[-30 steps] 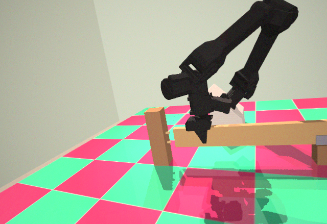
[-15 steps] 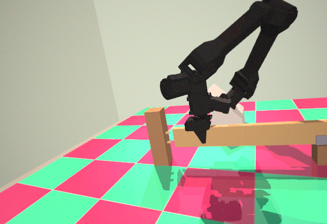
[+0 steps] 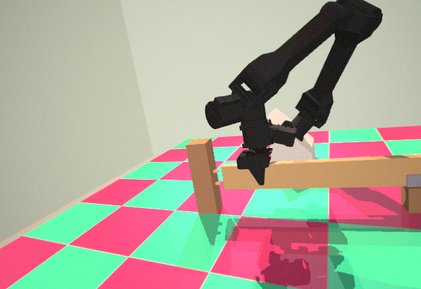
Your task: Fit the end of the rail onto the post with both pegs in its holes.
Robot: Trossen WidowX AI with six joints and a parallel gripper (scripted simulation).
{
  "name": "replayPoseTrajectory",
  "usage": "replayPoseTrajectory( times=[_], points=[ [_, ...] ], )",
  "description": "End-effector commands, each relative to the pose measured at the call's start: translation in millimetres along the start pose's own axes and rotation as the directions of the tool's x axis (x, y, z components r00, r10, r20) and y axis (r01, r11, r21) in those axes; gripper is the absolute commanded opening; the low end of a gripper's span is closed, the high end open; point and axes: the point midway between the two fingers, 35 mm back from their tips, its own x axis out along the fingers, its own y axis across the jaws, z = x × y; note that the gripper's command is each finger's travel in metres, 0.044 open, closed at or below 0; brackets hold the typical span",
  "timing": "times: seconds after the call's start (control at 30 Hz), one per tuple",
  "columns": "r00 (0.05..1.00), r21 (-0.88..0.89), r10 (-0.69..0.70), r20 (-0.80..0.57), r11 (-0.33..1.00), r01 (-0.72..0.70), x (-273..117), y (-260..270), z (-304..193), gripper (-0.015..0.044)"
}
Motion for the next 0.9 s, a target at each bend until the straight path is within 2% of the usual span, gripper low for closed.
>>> replayPoseTrajectory(
  times=[0.0, 0.87],
  points=[
    [1.0, -0.001, -0.004, -0.007, 1.0, 0.004, -2.0, -0.3, -2.8, 0.0],
    [1.0, -0.001, -0.004, -0.007, 1.0, 0.004, -2.2, -0.2, -6.5, 0.0]
  ],
)
